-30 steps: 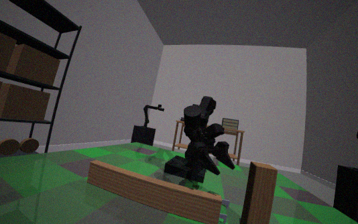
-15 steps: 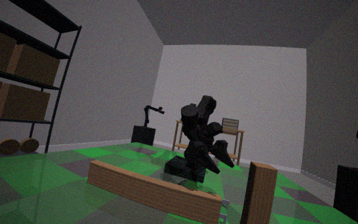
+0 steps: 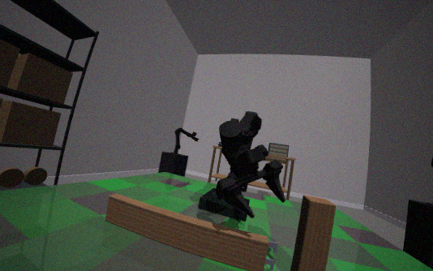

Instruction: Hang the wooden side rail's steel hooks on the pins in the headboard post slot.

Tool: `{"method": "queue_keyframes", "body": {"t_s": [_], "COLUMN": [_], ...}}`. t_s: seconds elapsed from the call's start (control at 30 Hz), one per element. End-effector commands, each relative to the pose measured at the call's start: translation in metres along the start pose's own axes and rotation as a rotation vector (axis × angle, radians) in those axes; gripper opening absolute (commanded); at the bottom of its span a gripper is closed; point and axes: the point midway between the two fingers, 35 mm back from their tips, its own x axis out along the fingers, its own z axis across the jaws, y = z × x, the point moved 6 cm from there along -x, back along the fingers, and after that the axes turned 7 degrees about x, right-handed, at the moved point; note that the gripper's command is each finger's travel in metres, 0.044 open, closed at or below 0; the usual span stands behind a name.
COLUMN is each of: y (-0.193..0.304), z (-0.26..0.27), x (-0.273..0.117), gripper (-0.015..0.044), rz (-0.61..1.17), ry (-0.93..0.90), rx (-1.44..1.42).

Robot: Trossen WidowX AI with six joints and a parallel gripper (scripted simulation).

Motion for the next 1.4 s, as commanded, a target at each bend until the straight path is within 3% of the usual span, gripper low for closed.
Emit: {"method": "queue_keyframes", "body": {"t_s": [0.0, 0.3, 0.63, 1.37], "y": [-0.018, -0.042, -0.061, -0.062], "z": [-0.008, -0.016, -0.018, -0.017], "x": [0.002, -0.001, -0.011, -0.012], "gripper": [0.0440, 0.0440, 0.0440, 0.0440], "rz": [0.098, 0.135, -0.062, -0.089], "ry": [0.151, 0.518, 0.975, 1.002], "rx": [0.464, 1.207, 1.802, 1.843]}}
